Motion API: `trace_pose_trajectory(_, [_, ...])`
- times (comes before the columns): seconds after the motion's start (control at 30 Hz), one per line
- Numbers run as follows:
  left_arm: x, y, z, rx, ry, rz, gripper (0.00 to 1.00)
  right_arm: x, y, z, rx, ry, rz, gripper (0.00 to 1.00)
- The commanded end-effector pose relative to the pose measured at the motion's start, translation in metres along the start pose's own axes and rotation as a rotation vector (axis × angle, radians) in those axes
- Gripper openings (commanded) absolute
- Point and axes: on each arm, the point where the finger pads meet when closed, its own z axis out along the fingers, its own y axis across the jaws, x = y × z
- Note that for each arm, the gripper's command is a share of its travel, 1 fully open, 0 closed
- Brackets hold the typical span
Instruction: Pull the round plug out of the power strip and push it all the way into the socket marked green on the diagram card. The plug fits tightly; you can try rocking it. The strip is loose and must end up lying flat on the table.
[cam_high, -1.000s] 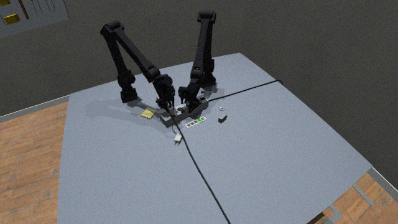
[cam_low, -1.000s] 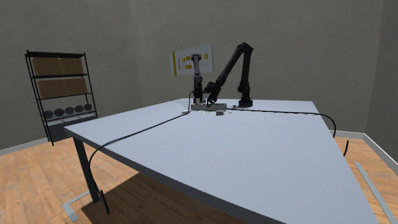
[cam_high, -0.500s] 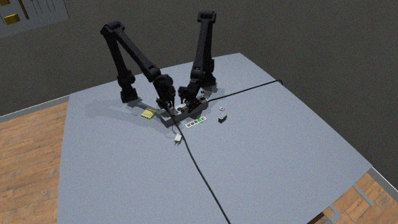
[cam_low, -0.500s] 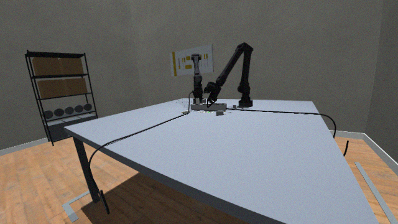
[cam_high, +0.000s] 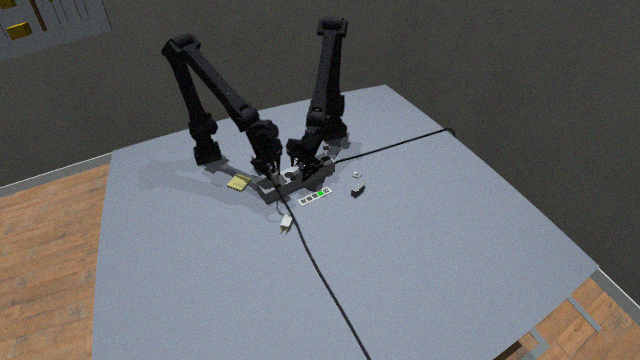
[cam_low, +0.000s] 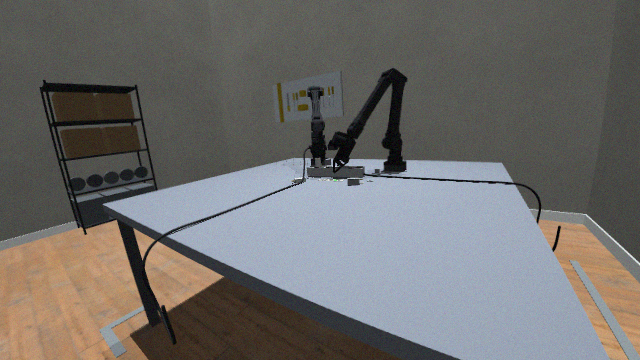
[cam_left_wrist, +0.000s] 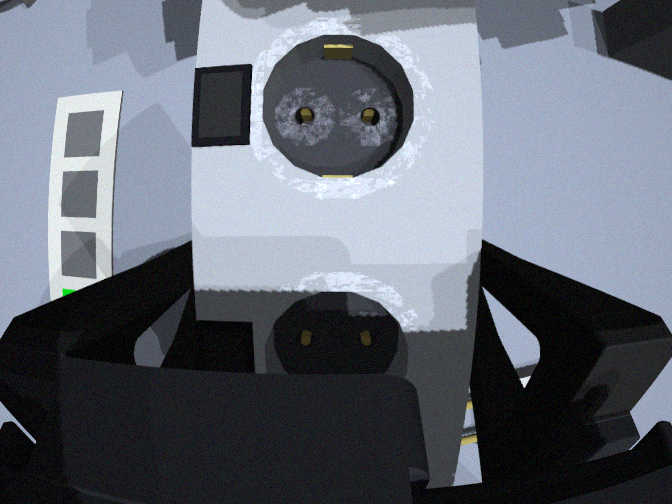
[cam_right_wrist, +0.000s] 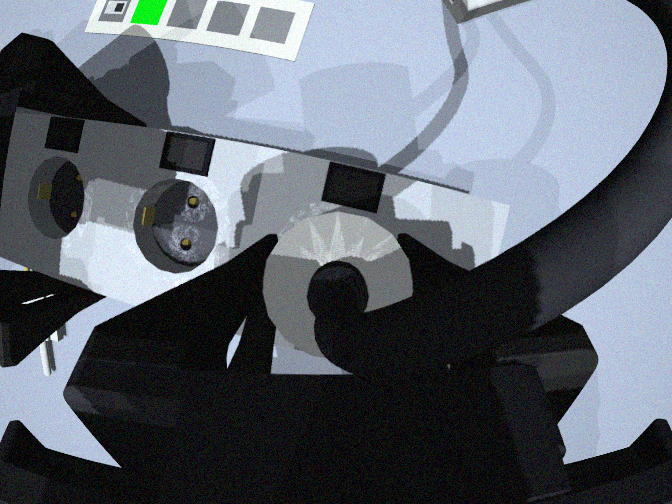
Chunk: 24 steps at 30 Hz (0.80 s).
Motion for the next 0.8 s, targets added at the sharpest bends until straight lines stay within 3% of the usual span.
trace_pose_trajectory(0.0, [0.0239, -0.0013, 0.0103, 0.003, 0.062, -0.04, 0.73, -0.0537, 0.0055, -0.0217, -0.013, -0.115, 0.006, 0.33])
trace_pose_trajectory(0.2, [0.0258, -0.0021, 0.0111, 0.006, 0.067, -0.042, 0.73, -0.0473, 0.0072, -0.0281, 0.006, -0.235, -0.006, 0.33])
trace_pose_trajectory(0.6, [0.0253, -0.0019, 0.0108, 0.005, 0.066, -0.041, 0.73, -0.0563, 0.0051, -0.0187, -0.021, -0.073, 0.011, 0.33])
trace_pose_trajectory(0.77, [0.0241, -0.0014, 0.0104, 0.004, 0.063, -0.04, 0.73, -0.0524, 0.0058, -0.0231, -0.009, -0.14, 0.003, 0.33])
